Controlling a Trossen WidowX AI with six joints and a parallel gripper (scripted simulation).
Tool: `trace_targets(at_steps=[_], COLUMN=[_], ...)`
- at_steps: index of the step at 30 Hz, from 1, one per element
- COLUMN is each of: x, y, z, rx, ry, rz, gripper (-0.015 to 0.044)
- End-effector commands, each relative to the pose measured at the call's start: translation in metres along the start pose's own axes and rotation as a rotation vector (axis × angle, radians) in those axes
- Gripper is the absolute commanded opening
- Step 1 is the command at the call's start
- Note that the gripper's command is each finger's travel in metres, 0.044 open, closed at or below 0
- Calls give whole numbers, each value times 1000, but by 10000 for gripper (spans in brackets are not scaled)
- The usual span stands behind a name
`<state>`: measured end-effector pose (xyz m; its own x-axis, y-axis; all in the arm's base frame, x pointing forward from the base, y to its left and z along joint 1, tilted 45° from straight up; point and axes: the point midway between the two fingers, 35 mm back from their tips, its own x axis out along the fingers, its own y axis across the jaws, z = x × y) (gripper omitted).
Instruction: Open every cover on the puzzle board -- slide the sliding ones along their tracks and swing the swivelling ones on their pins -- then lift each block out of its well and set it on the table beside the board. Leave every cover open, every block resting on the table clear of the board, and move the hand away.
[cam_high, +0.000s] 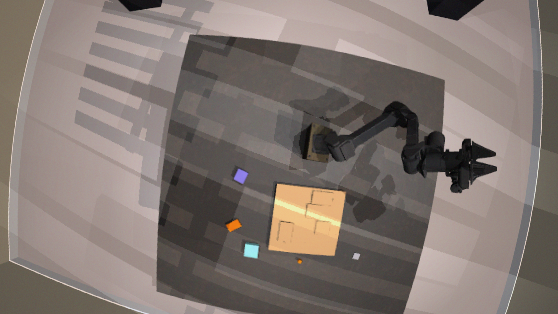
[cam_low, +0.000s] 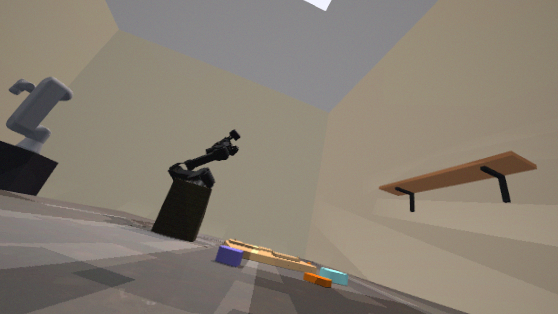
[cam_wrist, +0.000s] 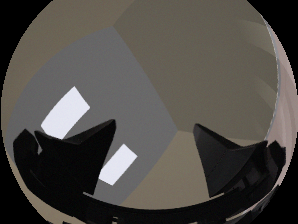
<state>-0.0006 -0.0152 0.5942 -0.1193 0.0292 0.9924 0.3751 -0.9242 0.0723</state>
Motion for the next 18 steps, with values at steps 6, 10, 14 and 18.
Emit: trace_targets(at_steps=[6,10,14,18], x=[-1,-3,-5,-7], y=[21,39,48,58], z=[11,21,27,35], rx=[54,103,166,224], ry=[-41,-76,-94,-113], rz=[66,125,152,186], gripper=[242,137,32,0])
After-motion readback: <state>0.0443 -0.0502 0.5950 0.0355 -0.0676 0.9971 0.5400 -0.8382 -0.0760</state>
